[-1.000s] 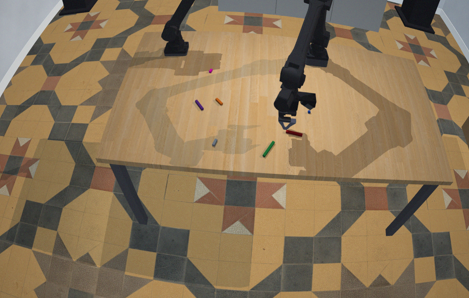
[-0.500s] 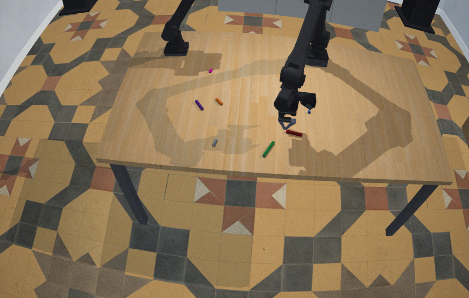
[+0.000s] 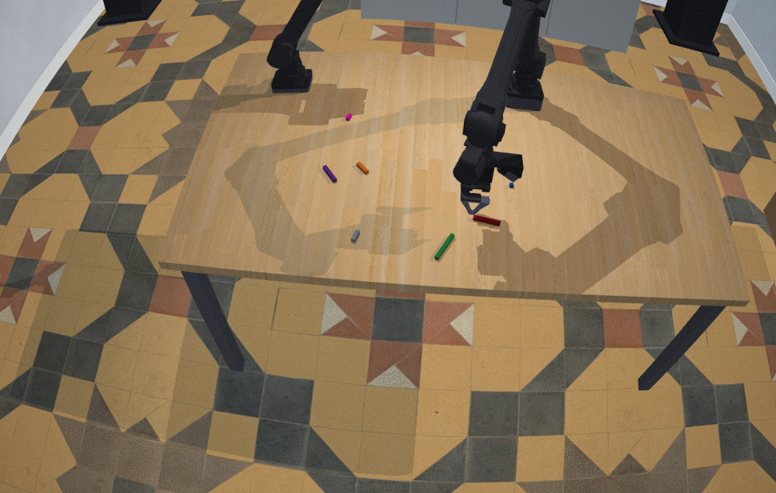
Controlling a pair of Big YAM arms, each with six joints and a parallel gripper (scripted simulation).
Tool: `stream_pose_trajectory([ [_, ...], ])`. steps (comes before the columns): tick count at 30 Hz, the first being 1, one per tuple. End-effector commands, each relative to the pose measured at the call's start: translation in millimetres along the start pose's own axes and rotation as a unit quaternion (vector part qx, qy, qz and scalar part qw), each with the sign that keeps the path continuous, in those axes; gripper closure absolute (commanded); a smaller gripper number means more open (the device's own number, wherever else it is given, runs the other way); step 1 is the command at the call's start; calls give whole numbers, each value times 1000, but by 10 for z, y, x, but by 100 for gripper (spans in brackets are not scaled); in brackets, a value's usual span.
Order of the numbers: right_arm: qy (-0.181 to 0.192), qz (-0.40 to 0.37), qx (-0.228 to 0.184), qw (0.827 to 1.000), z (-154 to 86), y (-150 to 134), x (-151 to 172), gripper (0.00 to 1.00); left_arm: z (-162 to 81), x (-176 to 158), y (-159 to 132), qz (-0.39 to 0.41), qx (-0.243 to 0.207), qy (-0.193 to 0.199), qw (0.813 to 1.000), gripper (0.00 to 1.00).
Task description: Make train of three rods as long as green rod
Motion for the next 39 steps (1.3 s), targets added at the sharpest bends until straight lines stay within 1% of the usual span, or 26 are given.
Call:
stream_pose_trajectory([
  [1,-2,5,-36,999,52,342,-7,0,-39,-59,4,4,2,-7,1000,0],
  [4,-2,5,-36,999,52,342,-7,0,-45,-6,41,7,2,-6,1000,0],
  [5,-2,5,-36,999,52,342,-7,0,-124,-12,73,10,4,-15,1000,0],
  [6,-2,5,-36,999,52,342,-7,0,-131,-8,84,18,4,-18,1000,0],
  [10,-2,5,-36,999,52,342,-7,0,-137,90,191,82,3,-19,996,0],
  [12,-2,5,-36,999,52,342,-7,0,-140,166,269,130,2,-19,991,0],
  [14,-2,5,-36,999,52,342,-7,0,-141,212,313,159,2,-19,987,0],
  [15,-2,5,-36,999,52,342,-7,0,-142,235,335,172,1,-19,985,0],
  [16,-2,5,-36,999,52,342,-7,0,-85,258,356,186,1,-12,983,0],
  [17,-2,5,-36,999,52,342,-7,0,-137,279,377,198,1,-18,980,0],
  [19,-2,5,-36,999,52,342,-7,0,-137,279,377,198,1,-18,980,0],
  [20,-2,5,-36,999,52,342,-7,0,-138,335,427,231,0,-18,973,0],
  [21,-2,5,-36,999,52,342,-7,0,-81,357,446,243,0,-12,970,0],
  [23,-2,5,-36,999,52,342,-7,0,-141,405,489,271,-1,-18,962,0],
  [27,-2,5,-36,999,52,342,-7,0,-137,504,572,326,-2,-18,945,0],
  [34,-2,5,-36,999,52,342,-7,0,-126,681,709,417,-4,-17,909,0],
  [36,-2,5,-36,999,52,342,-7,0,-126,681,709,417,-4,-17,909,0],
  [37,-2,5,-36,999,52,342,-7,0,-121,746,756,449,-5,-17,893,0],
  [39,-2,5,-36,999,52,342,-7,0,-116,797,791,474,-5,-17,881,0],
])
Point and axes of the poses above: on each arm, the point where the finger pads meet when closed, its own z axis out along the fingers, its own x axis across the jaws, y = z × x, the point moved 8 cm from there along -z, back along the fingers, and after that the axes turned 7 degrees about z, right-handed, at the moved point
